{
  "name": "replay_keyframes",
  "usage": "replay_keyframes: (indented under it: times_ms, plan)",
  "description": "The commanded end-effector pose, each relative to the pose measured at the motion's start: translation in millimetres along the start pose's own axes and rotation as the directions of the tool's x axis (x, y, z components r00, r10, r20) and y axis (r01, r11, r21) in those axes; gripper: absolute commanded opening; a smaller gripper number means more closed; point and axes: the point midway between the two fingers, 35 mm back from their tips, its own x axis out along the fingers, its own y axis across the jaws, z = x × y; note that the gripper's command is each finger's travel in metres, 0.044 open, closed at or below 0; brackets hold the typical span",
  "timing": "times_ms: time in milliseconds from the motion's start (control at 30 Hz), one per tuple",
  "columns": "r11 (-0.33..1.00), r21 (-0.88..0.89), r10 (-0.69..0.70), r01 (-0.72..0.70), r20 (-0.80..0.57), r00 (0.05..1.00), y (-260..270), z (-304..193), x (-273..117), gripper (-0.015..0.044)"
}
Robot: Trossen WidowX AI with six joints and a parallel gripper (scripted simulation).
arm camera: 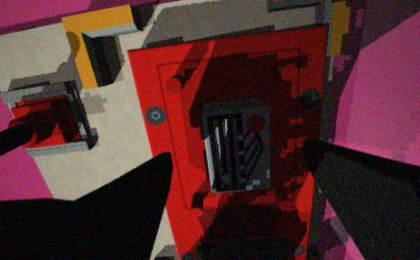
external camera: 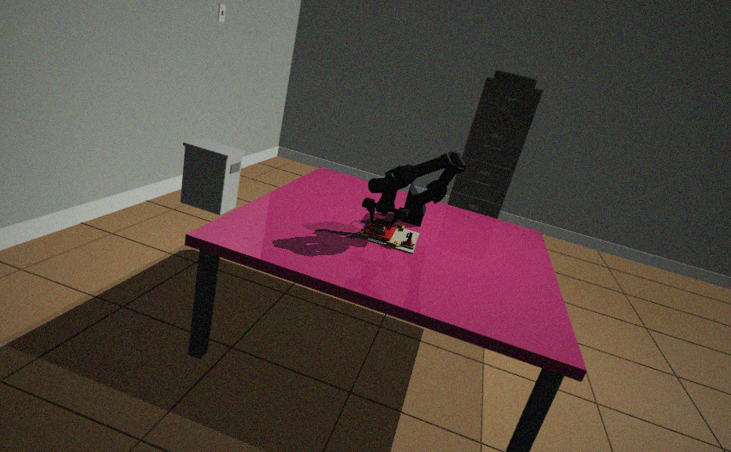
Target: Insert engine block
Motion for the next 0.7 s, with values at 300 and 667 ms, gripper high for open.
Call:
replay_keyframes:
  times_ms: [300,667]
  plan:
    - [1.0,-0.001,-0.001,0.001,0.0,1.0,-0.2,0.1,-0.3,0.044]
    - [1.0,0.003,0.002,-0.002,0.004,1.0,-1.3,0.0,-15.1,0.0335]
